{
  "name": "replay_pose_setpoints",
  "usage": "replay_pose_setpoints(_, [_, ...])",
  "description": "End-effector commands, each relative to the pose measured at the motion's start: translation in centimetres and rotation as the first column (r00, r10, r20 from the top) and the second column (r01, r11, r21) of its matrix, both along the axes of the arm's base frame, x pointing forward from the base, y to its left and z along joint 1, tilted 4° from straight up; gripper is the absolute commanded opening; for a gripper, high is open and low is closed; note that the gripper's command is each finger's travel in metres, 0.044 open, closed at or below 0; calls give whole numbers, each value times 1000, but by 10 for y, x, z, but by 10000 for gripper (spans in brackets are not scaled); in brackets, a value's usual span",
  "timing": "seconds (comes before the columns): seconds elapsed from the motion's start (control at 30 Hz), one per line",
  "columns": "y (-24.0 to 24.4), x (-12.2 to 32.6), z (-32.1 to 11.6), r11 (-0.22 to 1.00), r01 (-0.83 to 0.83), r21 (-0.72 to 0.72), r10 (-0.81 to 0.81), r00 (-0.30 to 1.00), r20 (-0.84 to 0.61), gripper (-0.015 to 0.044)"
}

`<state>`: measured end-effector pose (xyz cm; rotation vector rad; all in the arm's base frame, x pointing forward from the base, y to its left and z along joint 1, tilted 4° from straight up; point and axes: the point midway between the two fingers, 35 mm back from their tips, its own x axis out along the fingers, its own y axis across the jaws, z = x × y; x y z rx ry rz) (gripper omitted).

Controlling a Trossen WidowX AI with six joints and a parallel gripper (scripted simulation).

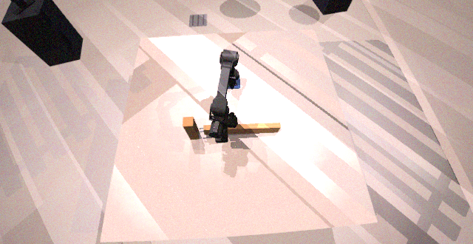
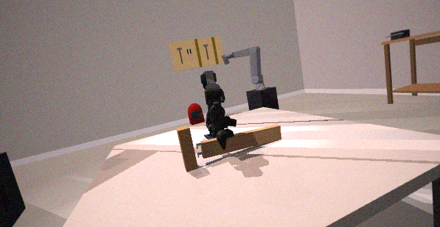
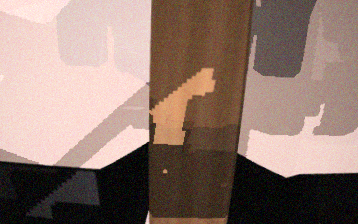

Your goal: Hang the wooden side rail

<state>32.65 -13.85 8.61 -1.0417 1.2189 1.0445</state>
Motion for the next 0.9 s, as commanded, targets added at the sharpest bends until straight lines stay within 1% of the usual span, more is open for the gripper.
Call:
replay_pose_setpoints(0.0, [-2,1,2,1000,-3,-6,3,1000,5,0])
replay_pose_setpoints(0.87, [-4,1,3,1000,-3,-6,3,1000,5,0])
